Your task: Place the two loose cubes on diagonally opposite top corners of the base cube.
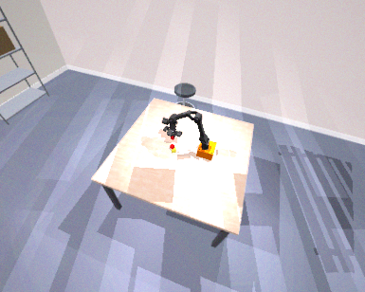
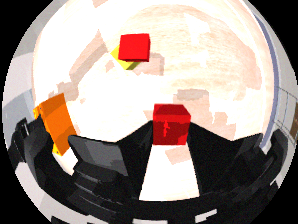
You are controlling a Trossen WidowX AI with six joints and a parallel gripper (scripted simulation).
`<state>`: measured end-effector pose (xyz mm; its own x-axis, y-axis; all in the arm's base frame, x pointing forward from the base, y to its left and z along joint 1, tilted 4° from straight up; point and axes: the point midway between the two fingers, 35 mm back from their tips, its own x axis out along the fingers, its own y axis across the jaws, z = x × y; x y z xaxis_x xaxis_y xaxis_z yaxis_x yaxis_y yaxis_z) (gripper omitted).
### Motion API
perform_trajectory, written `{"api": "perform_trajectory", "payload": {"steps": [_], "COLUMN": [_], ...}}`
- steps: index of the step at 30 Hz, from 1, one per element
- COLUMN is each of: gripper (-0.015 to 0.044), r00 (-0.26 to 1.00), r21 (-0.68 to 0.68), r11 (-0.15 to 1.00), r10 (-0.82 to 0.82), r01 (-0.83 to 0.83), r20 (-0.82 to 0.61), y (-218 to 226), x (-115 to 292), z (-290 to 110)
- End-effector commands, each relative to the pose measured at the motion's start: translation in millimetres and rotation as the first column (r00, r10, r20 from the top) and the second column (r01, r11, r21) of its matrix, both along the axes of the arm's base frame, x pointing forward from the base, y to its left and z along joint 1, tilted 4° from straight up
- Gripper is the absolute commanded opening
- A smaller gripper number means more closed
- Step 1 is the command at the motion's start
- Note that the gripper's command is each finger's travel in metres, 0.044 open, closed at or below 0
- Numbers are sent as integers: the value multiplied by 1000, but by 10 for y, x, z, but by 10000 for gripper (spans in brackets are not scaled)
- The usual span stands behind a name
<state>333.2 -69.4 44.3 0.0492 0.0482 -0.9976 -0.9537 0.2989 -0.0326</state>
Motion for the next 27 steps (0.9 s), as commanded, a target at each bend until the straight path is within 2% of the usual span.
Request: {"api": "perform_trajectory", "payload": {"steps": [1,12,27], "gripper": [105,105,105], "r00": [1000,1000,908], "r21": [1,4,25], "r11": [1000,1000,907], "r10": [7,-6,-419], "r01": [-7,6,420], "r20": [12,10,-19], "y": [-4,4,311], "x": [-5,-48,-135], "z": [152,338,343]}}
